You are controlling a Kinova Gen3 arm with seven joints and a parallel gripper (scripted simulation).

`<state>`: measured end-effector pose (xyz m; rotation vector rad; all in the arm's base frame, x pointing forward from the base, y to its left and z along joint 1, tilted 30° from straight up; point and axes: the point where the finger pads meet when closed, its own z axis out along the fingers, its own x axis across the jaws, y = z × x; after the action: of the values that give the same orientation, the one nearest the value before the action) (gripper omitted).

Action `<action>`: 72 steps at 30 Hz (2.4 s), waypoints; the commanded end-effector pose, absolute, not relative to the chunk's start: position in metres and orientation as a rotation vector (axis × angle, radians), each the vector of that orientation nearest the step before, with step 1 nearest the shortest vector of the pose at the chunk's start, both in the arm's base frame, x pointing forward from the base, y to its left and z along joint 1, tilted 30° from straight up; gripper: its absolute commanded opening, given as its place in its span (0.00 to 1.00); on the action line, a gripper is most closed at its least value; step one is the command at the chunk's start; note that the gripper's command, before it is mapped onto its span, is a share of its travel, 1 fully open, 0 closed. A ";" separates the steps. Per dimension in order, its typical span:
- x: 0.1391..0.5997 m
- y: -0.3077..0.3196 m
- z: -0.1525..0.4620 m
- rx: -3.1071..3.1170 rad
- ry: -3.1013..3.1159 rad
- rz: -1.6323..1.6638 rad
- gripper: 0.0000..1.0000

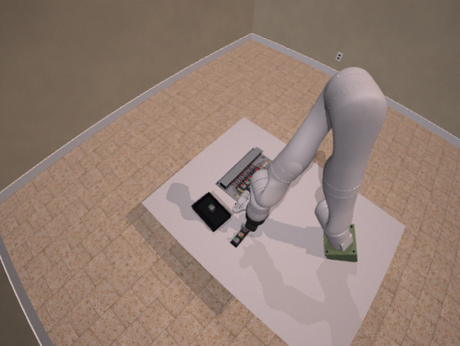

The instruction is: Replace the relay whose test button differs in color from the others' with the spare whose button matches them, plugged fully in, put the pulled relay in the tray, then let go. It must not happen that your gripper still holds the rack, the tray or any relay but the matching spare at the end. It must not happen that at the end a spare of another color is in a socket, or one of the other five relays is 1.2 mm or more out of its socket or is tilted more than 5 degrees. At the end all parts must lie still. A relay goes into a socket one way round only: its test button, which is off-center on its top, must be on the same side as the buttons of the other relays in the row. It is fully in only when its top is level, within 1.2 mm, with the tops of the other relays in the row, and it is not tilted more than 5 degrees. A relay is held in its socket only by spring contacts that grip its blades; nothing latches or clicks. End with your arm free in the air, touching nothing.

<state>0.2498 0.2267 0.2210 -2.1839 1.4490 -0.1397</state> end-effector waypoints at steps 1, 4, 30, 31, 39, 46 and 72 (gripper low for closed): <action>0.252 0.225 0.221 -2.156 1.489 -0.137 1.00; 0.252 0.225 0.221 -2.144 1.505 -0.132 1.00; 0.251 0.226 0.221 -1.939 1.754 -0.046 1.00; 0.251 0.226 0.221 -1.925 1.769 -0.041 1.00; 0.250 0.227 0.222 -1.847 1.849 -0.005 1.00; 0.251 0.226 0.221 -1.745 1.946 0.031 1.00; 0.252 0.225 0.221 -1.403 2.214 0.144 1.00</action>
<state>0.2505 0.2259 0.2210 -1.4114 2.2098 0.1481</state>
